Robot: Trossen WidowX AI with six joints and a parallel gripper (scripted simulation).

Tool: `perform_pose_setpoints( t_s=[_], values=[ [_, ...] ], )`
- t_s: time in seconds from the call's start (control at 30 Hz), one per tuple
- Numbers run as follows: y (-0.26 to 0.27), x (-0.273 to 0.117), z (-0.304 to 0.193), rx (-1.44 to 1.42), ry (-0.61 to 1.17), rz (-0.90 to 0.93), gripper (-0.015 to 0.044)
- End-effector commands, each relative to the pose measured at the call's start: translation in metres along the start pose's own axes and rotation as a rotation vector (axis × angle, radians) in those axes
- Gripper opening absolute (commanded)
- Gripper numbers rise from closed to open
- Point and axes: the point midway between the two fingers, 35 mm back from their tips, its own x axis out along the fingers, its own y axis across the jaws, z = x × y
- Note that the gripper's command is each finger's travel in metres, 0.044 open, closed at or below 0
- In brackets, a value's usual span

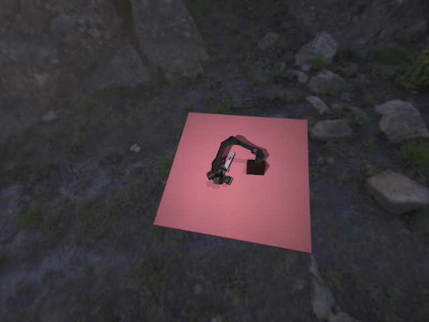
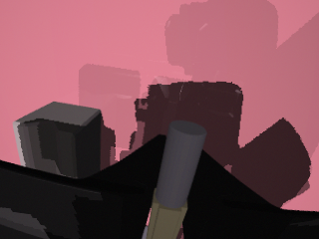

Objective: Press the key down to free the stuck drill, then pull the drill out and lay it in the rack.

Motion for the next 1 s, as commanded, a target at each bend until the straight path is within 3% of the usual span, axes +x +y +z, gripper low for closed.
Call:
perform_pose_setpoints(
  t_s=[0.0,0.97],
  values=[
    [0.0,-0.003,0.0,0.004,-0.003,0.001,0.0],
    [0.001,-0.015,-0.002,0.004,-0.004,0.001,0.0]
  ],
)
